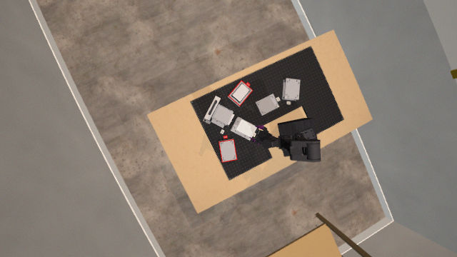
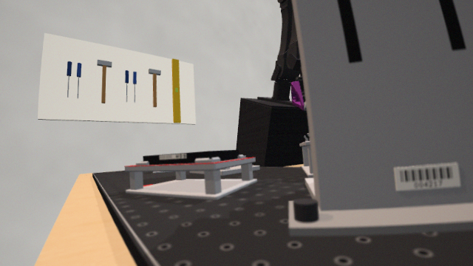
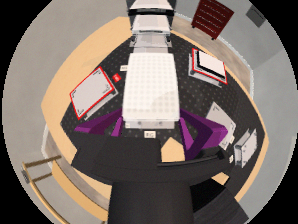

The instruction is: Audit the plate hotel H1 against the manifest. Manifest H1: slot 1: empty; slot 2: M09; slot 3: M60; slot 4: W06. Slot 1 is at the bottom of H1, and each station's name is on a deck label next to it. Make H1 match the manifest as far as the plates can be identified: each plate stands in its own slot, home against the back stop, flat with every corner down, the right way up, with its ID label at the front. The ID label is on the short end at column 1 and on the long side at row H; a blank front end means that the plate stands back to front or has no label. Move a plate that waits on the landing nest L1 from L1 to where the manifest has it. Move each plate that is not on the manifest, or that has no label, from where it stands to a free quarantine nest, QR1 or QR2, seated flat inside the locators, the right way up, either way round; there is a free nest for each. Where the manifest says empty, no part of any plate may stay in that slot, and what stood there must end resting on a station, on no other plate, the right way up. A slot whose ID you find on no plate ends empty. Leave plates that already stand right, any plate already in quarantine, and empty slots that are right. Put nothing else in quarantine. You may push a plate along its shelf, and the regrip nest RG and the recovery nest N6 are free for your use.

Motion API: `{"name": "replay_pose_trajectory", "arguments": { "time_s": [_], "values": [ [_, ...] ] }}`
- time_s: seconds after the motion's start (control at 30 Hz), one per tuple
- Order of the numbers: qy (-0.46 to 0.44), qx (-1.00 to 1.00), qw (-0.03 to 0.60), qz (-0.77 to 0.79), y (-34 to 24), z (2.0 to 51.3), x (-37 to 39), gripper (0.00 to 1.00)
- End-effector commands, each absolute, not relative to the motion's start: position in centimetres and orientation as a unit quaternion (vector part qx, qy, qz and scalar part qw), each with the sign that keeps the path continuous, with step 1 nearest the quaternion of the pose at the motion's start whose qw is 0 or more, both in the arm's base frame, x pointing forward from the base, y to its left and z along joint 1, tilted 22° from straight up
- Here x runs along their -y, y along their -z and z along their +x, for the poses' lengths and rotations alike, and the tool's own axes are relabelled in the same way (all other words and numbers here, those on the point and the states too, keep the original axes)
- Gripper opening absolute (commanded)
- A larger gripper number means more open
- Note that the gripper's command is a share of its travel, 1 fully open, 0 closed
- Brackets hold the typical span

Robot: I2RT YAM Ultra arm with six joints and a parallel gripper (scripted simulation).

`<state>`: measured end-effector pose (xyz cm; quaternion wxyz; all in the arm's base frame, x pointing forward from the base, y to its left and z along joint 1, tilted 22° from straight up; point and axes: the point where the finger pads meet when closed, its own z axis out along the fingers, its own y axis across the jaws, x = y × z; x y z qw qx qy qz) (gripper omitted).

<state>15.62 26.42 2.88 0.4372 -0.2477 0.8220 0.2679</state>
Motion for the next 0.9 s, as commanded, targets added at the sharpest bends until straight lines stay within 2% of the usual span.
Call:
{"name": "replay_pose_trajectory", "arguments": {
  "time_s": [0.0,0.87],
  "values": [
    [-0.277,-0.816,0.449,-0.239,-3.6,15.9,-26.7,0.86],
    [-0.276,-0.816,0.448,-0.239,-2.5,16.0,-27.1,0.86]
  ]
}}
